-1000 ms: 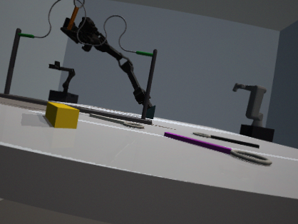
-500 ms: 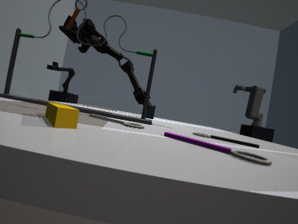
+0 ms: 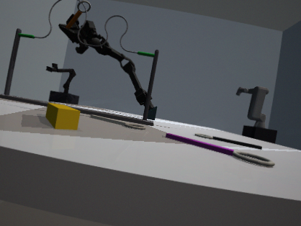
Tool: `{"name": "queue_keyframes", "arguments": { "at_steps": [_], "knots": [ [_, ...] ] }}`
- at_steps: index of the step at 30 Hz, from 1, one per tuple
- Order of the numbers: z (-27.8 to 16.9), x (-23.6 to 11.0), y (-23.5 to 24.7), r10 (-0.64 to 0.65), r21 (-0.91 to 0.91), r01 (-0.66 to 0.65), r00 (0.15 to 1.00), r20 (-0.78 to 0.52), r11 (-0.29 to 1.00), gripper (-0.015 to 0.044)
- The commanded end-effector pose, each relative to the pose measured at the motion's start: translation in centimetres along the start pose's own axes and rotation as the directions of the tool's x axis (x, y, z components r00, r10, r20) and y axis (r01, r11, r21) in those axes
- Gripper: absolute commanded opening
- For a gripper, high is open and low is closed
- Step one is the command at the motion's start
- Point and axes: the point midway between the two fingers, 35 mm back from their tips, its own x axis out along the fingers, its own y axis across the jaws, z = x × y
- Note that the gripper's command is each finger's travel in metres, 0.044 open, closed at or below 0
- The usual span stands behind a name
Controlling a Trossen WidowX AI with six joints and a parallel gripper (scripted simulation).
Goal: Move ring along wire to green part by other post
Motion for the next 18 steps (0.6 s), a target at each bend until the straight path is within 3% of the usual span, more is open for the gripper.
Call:
{"name": "queue_keyframes", "arguments": {
  "at_steps": [1, 18],
  "knots": [
    [0.1, -0.17, -0.25, -0.024, -0.05, 0.025, 1.0, 0.014, 0.998, -0.015],
    [0.23, -0.11, -1.15, -0.107, -0.243, 0.117, 0.993, 0.052, 0.963, -0.015]
  ]
}}
